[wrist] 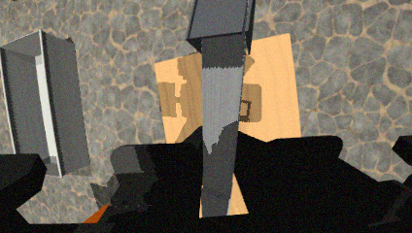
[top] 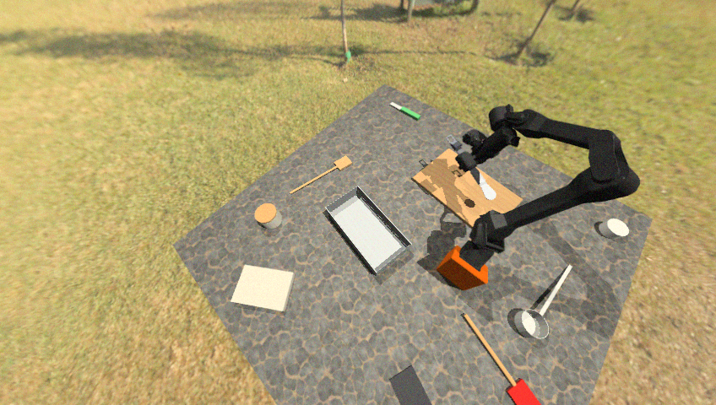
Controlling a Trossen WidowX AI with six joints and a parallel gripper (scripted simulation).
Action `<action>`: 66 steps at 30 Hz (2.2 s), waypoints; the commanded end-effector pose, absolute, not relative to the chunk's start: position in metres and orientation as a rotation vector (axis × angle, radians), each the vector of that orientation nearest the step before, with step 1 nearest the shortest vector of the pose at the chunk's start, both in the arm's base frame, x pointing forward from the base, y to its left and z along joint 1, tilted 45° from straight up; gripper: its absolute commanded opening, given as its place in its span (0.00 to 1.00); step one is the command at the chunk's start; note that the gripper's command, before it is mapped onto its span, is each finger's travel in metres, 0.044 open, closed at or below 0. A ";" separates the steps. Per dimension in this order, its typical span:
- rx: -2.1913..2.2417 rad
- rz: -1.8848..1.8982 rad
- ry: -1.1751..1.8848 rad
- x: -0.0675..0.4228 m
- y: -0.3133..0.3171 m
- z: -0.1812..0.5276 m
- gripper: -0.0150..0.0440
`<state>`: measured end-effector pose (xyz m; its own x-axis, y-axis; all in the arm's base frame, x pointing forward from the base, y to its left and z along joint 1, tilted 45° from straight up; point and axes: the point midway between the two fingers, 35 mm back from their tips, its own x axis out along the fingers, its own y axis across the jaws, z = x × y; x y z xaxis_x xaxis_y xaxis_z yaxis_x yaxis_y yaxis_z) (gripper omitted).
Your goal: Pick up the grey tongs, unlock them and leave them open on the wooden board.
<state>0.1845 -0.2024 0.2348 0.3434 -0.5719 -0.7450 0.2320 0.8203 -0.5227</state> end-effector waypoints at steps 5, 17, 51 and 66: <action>-0.348 -0.459 0.921 0.182 -0.196 0.240 0.00; -0.451 -0.370 0.629 0.177 -0.183 0.263 0.00; -0.786 -0.247 0.268 0.161 -0.141 0.296 0.00; -0.786 -0.247 0.268 0.161 -0.141 0.296 0.00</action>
<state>0.1609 -0.1417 0.2958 0.9348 -0.3233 -0.1472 0.1232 0.6837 -0.7193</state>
